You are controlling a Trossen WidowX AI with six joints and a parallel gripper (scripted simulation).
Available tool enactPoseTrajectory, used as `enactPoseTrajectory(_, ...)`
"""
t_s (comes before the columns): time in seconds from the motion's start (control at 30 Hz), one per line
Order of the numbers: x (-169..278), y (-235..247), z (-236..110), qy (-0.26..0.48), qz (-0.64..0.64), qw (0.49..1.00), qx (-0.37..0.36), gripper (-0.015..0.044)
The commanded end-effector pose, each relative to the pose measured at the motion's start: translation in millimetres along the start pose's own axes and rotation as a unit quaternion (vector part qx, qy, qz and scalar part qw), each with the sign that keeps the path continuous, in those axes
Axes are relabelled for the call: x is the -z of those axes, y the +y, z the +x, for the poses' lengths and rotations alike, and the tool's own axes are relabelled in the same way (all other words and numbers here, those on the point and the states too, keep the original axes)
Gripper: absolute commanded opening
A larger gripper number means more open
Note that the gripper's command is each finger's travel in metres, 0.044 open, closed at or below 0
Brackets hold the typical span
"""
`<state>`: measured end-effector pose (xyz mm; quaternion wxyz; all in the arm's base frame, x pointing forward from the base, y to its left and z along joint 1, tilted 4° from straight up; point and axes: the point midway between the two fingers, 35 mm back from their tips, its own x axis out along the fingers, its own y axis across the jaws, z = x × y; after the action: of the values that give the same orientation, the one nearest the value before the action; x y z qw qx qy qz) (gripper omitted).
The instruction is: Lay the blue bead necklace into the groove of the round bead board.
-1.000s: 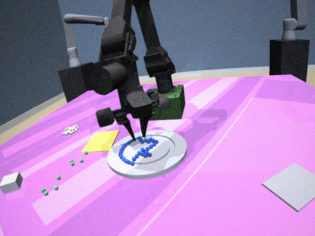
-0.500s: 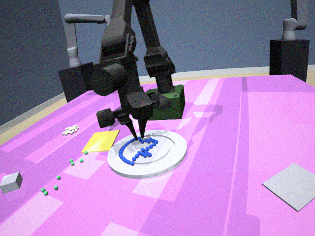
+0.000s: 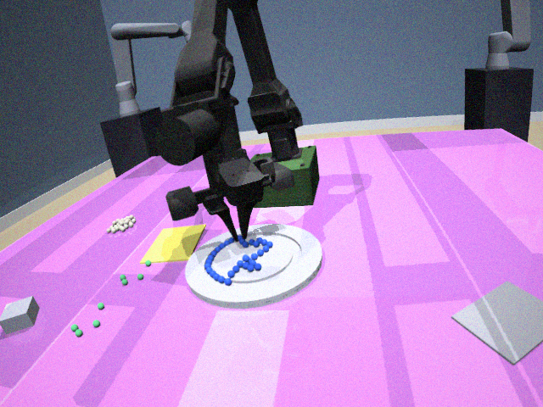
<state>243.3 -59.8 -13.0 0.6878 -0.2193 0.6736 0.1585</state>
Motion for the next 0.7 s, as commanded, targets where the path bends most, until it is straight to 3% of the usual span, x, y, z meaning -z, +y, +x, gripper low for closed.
enactPoseTrajectory(0.0, -0.2, -0.2, -0.3, 0.000, 0.000, 1.000, 0.000, 0.0000)
enactPoseTrajectory(0.67, 8.0, 8.5, -6.1, 0.002, -0.003, 1.000, -0.002, 0.0000)
